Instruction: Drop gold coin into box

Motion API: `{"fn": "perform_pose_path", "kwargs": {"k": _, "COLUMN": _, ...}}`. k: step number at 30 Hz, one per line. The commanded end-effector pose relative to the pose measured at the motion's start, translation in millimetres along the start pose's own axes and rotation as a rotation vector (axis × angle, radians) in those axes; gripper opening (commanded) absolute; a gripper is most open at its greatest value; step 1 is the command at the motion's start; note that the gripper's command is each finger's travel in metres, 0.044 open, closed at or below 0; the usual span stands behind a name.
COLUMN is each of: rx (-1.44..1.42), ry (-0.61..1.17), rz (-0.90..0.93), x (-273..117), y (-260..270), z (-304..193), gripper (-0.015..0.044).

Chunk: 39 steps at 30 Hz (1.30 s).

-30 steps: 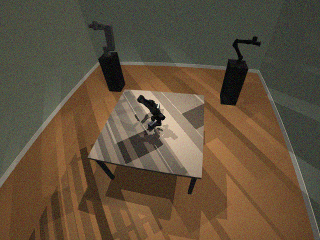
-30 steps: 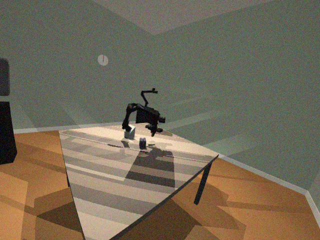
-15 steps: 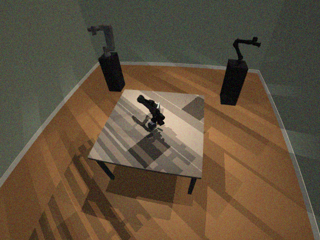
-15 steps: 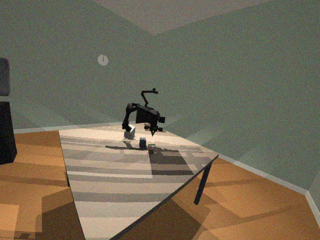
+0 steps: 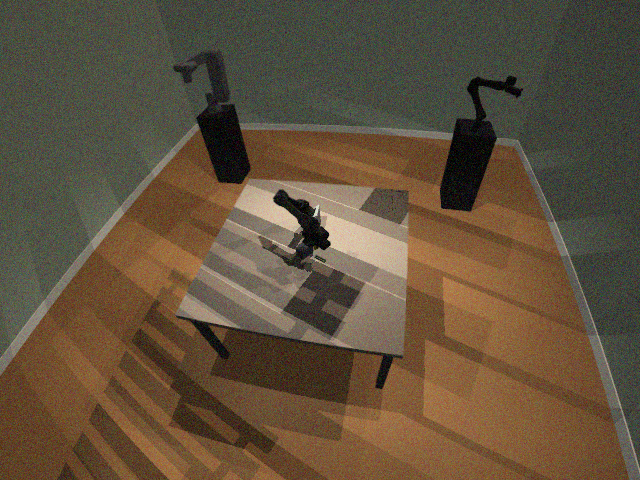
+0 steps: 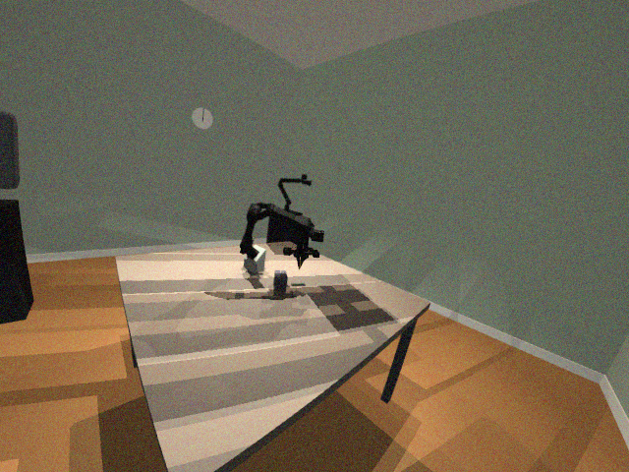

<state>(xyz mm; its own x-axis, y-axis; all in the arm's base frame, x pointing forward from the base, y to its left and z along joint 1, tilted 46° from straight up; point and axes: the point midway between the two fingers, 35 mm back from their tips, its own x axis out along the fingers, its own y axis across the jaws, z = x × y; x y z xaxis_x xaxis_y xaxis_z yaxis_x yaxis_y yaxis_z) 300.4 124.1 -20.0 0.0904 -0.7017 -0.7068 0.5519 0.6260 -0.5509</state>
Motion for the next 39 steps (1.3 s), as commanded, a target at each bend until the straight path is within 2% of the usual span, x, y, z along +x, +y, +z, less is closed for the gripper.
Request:
{"fn": "perform_pose_path", "kwargs": {"k": 1, "rx": -0.009, "ry": -0.003, "rz": -0.003, "x": -0.5, "y": -7.7, "z": 3.5, "gripper": 0.0}}
{"fn": "perform_pose_path", "kwargs": {"k": 39, "rx": -0.01, "ry": -0.003, "rz": -0.007, "x": 0.1, "y": -92.6, "z": 26.1, "gripper": 0.0004}}
